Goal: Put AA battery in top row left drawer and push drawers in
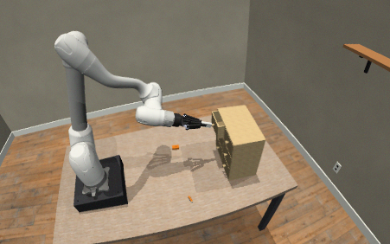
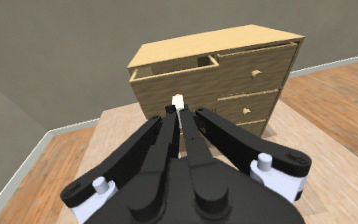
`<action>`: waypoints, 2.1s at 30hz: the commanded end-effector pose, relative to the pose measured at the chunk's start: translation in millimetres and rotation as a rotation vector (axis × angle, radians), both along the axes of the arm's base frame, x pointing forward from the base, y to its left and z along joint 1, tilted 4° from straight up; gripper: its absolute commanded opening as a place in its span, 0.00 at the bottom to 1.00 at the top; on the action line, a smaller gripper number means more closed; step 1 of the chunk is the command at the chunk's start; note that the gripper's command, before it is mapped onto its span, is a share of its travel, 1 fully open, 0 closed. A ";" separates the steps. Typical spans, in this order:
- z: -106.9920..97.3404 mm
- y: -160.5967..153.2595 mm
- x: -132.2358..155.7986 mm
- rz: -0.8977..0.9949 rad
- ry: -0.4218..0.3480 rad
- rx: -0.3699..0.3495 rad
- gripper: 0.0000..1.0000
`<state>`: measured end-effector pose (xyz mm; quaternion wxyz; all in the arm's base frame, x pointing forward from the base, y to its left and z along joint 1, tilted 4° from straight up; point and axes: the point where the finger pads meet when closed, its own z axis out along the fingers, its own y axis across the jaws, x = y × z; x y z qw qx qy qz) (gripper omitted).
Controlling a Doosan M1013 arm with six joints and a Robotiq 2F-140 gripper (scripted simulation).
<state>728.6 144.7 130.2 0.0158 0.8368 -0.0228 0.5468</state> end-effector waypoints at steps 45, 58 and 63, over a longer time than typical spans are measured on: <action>-2.3 -2.0 37.0 0.000 0.000 0.000 0.00; -2.3 -2.0 37.0 0.000 0.000 0.000 0.00; -2.3 -2.0 37.0 0.000 0.000 0.000 0.00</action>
